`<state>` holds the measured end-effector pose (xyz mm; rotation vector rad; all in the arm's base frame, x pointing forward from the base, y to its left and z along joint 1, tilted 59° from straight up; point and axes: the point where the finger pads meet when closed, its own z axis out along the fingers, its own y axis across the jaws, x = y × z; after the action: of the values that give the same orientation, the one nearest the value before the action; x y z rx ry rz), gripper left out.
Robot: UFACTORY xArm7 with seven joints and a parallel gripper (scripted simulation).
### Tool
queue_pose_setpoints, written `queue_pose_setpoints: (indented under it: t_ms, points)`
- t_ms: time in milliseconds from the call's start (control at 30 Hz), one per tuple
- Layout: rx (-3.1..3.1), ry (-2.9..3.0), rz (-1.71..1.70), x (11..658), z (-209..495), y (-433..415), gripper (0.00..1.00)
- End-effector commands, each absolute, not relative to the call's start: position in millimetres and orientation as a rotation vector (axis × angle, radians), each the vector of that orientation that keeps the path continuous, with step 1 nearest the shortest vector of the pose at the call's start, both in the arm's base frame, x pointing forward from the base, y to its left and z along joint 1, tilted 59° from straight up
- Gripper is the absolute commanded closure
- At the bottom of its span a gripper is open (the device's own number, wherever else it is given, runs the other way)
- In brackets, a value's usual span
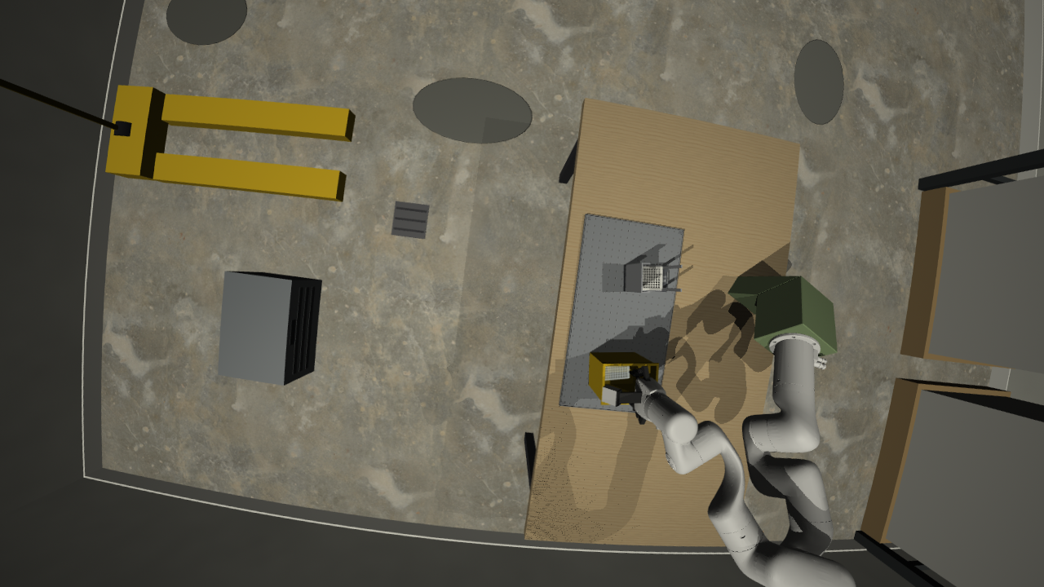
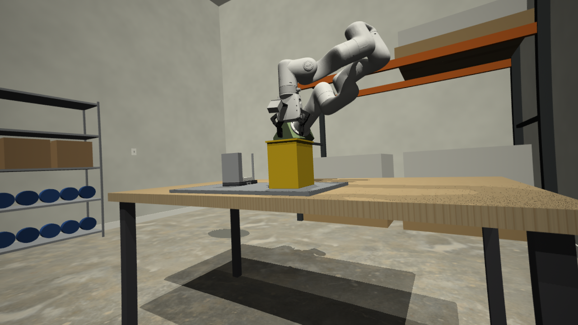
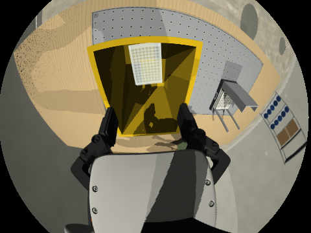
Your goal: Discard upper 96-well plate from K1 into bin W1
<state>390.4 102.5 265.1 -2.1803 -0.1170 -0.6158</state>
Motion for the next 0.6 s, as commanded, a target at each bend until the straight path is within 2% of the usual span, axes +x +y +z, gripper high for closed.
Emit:
queue_pose_setpoints:
  t_ms: [0, 567]
  points:
    - [-2.18, -0.115, -0.619, 391, 266, 101, 0.0]
    - [-2.18, -0.115, -0.619, 376, 285, 73, 0.0]
